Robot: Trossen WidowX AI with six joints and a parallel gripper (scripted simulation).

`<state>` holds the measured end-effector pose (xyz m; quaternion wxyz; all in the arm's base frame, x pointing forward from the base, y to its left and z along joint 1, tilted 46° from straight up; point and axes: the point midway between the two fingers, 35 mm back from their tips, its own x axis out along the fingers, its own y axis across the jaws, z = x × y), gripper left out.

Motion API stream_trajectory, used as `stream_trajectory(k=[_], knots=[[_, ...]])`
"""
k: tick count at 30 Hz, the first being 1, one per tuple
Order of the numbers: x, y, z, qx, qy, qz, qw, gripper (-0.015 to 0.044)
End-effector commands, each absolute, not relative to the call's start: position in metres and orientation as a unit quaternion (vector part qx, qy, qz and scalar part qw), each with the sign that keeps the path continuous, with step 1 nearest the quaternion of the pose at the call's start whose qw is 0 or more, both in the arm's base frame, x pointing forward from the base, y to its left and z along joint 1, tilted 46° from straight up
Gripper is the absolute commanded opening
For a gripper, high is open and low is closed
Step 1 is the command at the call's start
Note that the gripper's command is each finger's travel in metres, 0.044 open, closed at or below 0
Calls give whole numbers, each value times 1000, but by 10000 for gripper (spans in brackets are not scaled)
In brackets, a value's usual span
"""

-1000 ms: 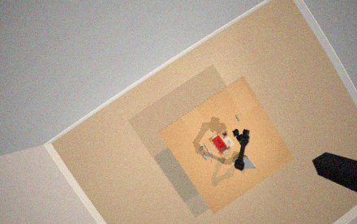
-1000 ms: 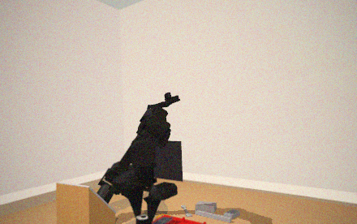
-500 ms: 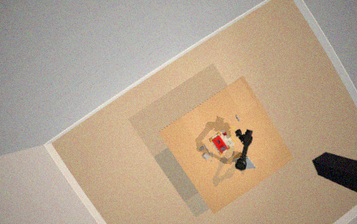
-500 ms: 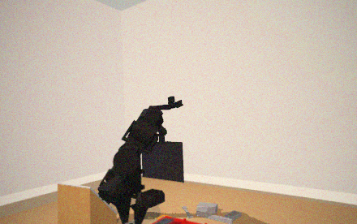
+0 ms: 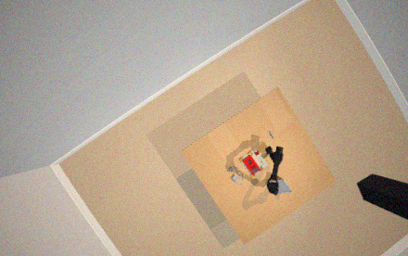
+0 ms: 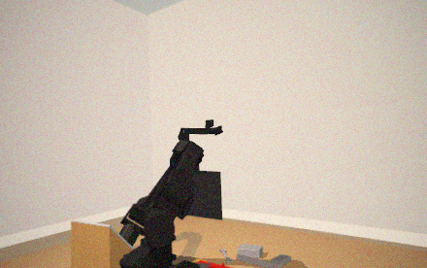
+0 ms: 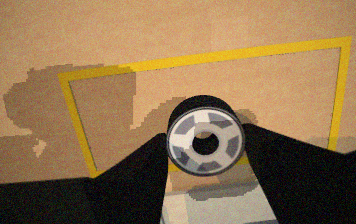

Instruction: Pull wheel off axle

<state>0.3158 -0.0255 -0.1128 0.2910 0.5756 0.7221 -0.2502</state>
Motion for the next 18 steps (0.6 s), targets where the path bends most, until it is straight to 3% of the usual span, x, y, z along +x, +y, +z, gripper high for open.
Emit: stream_trajectory(k=[1, 6, 18], knots=[[308, -9, -128, 577, 722, -251, 286, 0], [307, -6, -131, 578, 722, -251, 286, 0], [309, -12, -124, 574, 725, -251, 286, 300]])
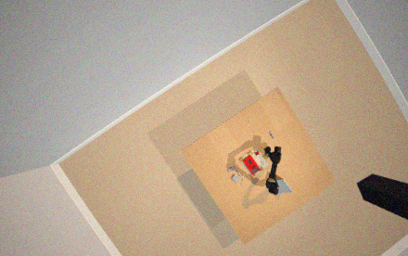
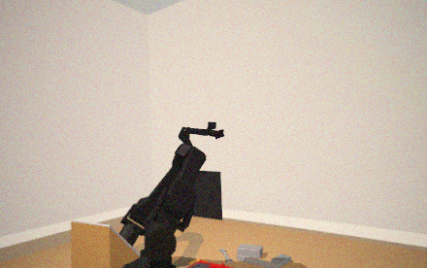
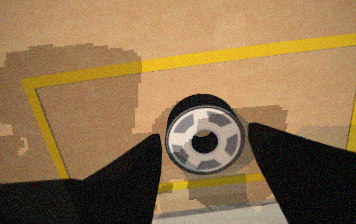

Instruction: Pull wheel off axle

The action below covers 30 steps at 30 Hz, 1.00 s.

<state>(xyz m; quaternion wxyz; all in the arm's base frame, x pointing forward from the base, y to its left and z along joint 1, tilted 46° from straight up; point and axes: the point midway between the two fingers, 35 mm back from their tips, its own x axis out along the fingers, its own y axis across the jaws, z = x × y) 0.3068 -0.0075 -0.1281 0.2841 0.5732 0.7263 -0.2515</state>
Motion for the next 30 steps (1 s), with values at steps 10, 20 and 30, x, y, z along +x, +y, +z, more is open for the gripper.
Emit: stream_trajectory(k=[10, 20, 30], knots=[[317, -50, -87, 577, 722, -252, 287, 300], [242, -75, -28, 576, 723, -254, 285, 440], [240, -75, -26, 576, 723, -254, 285, 440]])
